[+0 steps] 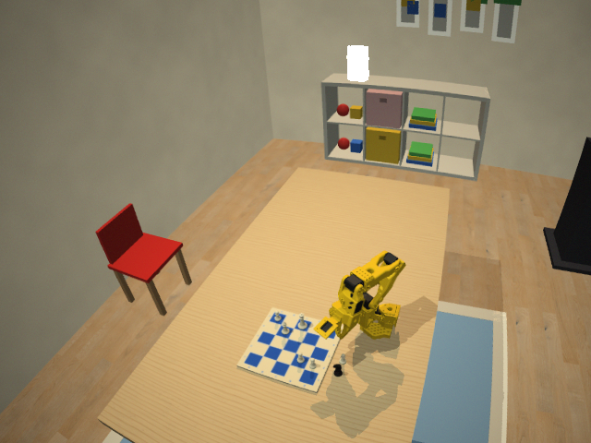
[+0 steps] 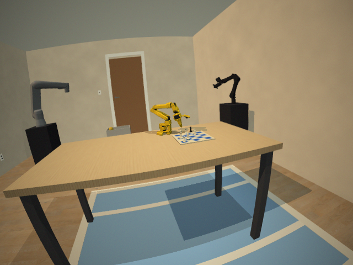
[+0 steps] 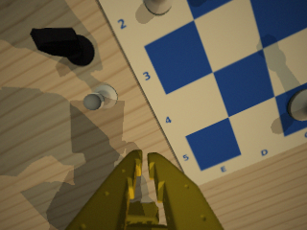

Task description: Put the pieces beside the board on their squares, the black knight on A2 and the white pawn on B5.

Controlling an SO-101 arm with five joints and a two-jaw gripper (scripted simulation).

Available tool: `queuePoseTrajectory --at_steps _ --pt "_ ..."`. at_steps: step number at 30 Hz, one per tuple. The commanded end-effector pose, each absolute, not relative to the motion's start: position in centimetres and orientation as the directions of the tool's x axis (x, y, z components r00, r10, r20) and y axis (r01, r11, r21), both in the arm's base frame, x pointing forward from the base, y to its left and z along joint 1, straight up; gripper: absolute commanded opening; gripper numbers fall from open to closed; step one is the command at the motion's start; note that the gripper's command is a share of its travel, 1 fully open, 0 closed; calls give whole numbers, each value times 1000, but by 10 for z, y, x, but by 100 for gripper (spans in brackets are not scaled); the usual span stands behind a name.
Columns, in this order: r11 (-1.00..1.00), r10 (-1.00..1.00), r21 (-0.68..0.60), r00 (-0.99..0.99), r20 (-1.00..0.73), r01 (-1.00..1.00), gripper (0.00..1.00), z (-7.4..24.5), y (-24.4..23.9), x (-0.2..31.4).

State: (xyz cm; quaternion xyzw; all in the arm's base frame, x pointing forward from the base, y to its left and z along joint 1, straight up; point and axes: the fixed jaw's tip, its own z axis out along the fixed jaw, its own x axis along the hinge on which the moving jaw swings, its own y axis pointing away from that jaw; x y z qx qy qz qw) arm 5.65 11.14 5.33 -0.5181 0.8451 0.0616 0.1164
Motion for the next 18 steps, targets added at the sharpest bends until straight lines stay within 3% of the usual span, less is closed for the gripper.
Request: queuePoseTrajectory --at_steps 1,8,18 --pt "449 -862 -16 -428 -272 -893 0 74 112 56" --pt "449 -862 -16 -428 -272 -893 0 94 112 56" --pt "441 -863 -16 -419 -281 -898 0 96 115 56"
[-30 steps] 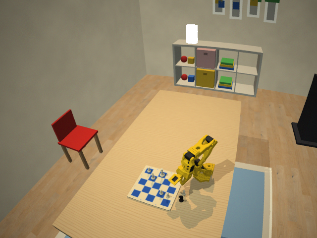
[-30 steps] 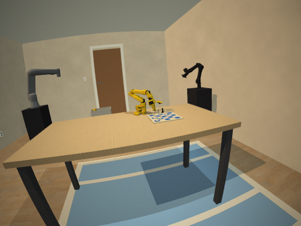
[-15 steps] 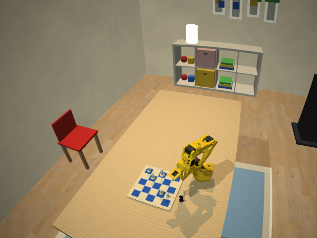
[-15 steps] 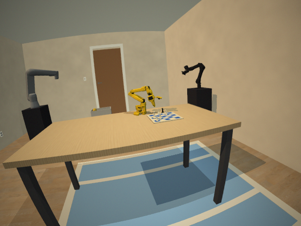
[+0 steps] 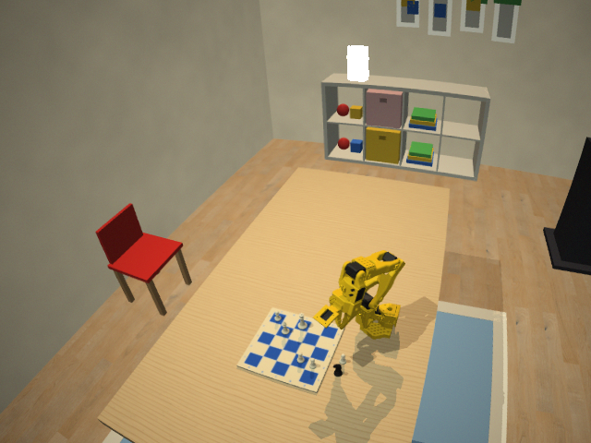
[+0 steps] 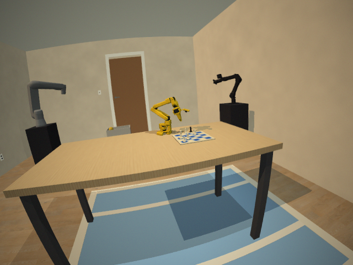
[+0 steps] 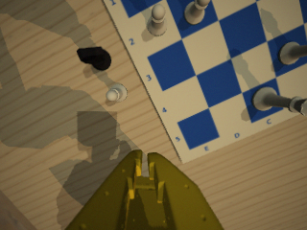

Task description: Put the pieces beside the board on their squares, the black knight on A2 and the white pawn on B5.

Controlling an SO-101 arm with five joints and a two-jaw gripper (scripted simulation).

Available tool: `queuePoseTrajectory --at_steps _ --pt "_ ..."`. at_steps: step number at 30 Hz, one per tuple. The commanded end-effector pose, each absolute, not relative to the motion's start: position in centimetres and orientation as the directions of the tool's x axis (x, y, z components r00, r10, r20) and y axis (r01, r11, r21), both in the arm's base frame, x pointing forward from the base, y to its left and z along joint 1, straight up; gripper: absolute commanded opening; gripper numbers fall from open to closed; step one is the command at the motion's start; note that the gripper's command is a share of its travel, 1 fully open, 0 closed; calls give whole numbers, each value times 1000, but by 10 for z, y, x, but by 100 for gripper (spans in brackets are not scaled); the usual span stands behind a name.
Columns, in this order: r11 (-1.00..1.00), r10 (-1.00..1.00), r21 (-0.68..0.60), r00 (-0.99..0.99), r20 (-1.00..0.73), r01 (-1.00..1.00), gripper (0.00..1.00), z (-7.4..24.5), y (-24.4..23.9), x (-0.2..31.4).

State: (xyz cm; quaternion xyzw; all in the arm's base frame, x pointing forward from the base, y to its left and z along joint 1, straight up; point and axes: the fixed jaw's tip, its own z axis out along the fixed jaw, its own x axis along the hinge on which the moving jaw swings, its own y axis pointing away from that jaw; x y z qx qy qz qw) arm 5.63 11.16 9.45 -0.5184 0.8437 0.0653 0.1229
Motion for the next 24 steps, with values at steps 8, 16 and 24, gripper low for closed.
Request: queuePoseTrajectory --at_steps 8,16,24 --pt "277 -860 -6 -245 -448 -961 9 92 167 42" --pt "199 -838 4 -173 -517 -980 13 91 189 29" --pt "199 -838 4 -172 -518 -980 13 91 189 29"
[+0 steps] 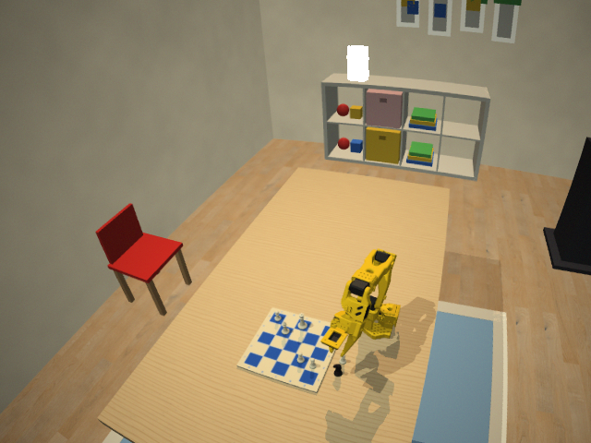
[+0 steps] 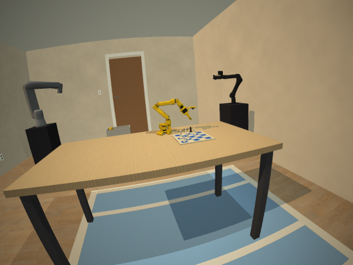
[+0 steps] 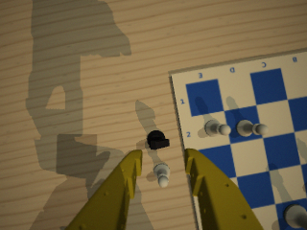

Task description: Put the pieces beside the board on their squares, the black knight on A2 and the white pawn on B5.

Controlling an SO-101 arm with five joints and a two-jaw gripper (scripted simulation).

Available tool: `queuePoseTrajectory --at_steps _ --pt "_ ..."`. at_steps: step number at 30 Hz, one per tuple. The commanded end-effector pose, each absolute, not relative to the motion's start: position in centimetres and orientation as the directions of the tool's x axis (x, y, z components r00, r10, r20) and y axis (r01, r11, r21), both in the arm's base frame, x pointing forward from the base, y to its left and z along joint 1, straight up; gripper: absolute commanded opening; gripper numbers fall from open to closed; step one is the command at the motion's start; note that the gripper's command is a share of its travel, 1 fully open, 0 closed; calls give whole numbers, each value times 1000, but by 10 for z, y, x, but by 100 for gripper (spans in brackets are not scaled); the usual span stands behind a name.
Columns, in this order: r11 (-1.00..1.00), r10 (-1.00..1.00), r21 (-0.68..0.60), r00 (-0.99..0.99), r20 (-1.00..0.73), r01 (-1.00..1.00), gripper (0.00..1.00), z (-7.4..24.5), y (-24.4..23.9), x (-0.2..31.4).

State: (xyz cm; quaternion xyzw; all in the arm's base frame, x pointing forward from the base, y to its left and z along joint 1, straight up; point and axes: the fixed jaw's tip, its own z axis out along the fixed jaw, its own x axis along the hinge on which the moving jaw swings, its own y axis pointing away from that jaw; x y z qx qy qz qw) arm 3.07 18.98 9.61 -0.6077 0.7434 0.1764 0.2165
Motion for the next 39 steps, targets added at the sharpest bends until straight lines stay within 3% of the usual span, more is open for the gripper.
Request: queuePoseTrajectory --at_steps 1,39 --pt "199 -838 4 -172 -518 -980 13 91 189 29" --pt "192 -839 4 -167 -517 -981 13 83 185 27"
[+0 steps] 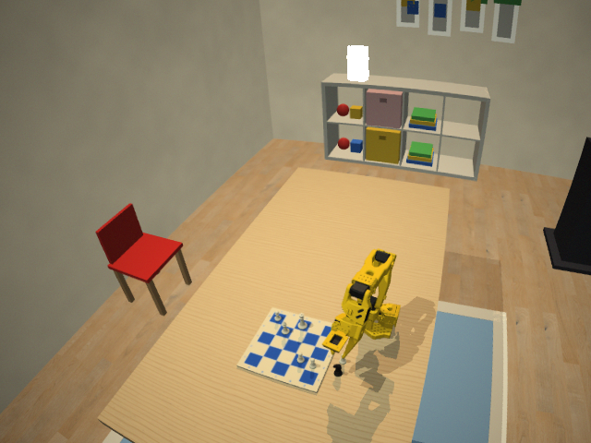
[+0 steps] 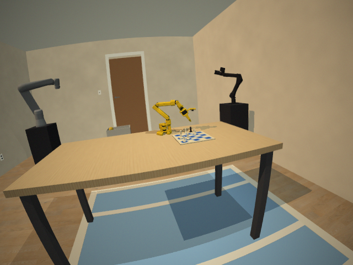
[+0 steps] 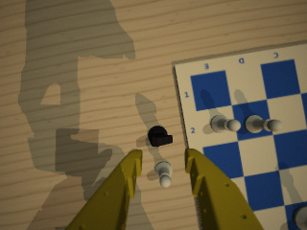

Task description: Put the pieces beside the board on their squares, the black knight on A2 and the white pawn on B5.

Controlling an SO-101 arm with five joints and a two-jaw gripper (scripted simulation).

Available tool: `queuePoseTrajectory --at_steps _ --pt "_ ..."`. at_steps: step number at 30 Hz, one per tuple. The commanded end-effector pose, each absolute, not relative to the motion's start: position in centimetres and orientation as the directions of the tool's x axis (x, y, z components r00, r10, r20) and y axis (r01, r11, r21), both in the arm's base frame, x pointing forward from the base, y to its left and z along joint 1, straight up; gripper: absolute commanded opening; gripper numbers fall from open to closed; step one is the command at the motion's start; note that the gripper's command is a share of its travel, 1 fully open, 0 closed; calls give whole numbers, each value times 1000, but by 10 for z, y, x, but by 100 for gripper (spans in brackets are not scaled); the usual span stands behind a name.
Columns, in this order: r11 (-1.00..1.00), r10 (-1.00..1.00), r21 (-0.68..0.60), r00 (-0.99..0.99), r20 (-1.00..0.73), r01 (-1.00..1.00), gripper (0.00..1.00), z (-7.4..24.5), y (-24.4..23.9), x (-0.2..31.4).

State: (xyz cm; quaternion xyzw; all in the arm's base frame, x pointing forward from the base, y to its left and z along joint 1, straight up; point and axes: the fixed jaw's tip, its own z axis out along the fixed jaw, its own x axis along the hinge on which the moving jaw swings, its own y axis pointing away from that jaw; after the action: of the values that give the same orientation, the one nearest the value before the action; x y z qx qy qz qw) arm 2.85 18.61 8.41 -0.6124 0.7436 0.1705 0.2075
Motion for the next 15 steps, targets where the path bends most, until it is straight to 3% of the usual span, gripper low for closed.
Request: queuePoseTrajectory --at_steps 1,15 --pt "192 -839 4 -167 -517 -981 13 83 185 27" --pt "192 -839 4 -167 -517 -981 13 64 185 27"
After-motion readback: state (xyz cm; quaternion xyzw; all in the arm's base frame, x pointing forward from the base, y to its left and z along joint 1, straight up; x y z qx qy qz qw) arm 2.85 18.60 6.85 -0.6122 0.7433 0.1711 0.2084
